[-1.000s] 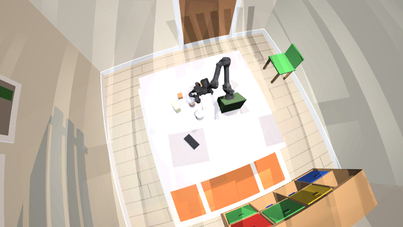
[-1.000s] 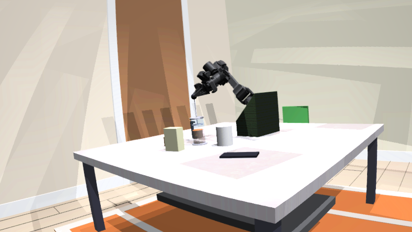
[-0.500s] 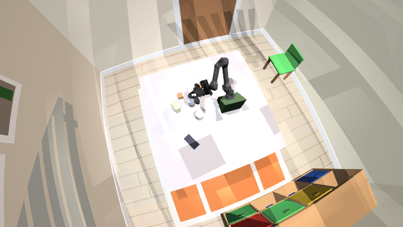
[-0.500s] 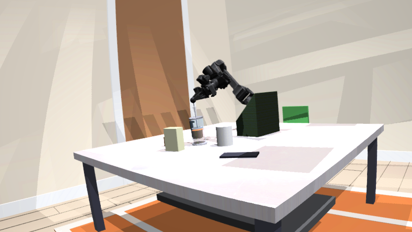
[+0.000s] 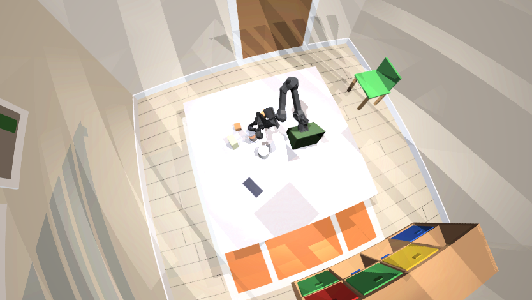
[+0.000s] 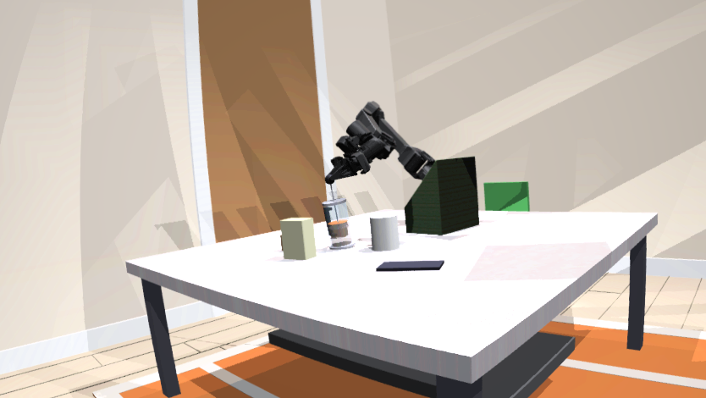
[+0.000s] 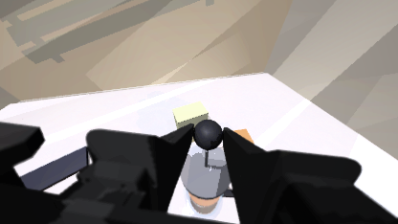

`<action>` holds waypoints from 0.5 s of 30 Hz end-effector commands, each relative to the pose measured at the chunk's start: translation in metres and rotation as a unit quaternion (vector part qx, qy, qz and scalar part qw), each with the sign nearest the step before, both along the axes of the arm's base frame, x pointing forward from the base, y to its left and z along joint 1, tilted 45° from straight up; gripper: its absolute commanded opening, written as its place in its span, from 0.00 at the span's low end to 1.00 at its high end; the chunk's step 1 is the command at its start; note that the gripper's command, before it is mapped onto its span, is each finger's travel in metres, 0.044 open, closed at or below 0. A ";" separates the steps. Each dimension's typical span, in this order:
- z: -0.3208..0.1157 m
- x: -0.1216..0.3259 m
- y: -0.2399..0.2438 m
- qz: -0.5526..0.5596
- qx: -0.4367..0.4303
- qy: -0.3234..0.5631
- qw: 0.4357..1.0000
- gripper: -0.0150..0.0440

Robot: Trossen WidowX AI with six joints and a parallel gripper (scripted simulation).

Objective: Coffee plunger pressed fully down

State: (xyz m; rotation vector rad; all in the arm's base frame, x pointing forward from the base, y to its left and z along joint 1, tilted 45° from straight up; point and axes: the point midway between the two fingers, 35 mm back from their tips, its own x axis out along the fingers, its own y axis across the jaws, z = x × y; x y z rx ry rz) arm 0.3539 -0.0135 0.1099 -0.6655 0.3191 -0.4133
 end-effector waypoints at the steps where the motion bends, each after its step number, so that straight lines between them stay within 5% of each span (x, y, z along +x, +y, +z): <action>1: -0.020 -0.005 -0.017 -0.016 -0.008 0.027 0.999 0.46; 15: -0.026 0.005 -0.026 -0.016 -0.009 0.026 0.999 0.46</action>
